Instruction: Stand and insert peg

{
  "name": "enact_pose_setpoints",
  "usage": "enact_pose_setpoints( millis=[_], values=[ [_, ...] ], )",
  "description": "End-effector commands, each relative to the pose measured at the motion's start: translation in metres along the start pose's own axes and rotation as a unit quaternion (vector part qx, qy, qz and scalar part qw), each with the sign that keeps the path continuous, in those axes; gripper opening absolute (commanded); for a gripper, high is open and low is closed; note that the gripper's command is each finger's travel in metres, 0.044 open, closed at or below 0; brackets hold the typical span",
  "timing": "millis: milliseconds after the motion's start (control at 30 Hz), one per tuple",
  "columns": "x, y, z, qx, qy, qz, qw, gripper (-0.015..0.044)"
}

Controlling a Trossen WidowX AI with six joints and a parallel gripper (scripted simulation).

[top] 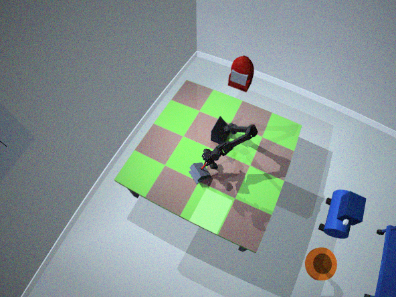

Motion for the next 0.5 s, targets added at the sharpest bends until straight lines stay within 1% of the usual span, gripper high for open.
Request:
enact_pose_setpoints(
  millis=[0, 467],
  values=[
    [-0.0014, 0.0016, -0.0013, 0.001, -0.002, -0.002, 1.000, 0.0000],
    [-0.0109, 0.0013, -0.0012, 0.001, -0.002, -0.002, 1.000, 0.0000]
  ],
)
Point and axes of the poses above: the point midway between the two fingers, 35 mm back from their tips, its own x axis back along the fingers, its own y axis across the jaws, z = x × y, the point moved 7 cm from there along x, back along the fingers, and after that the axes turned 8 degrees about x, right-handed, at the moved point
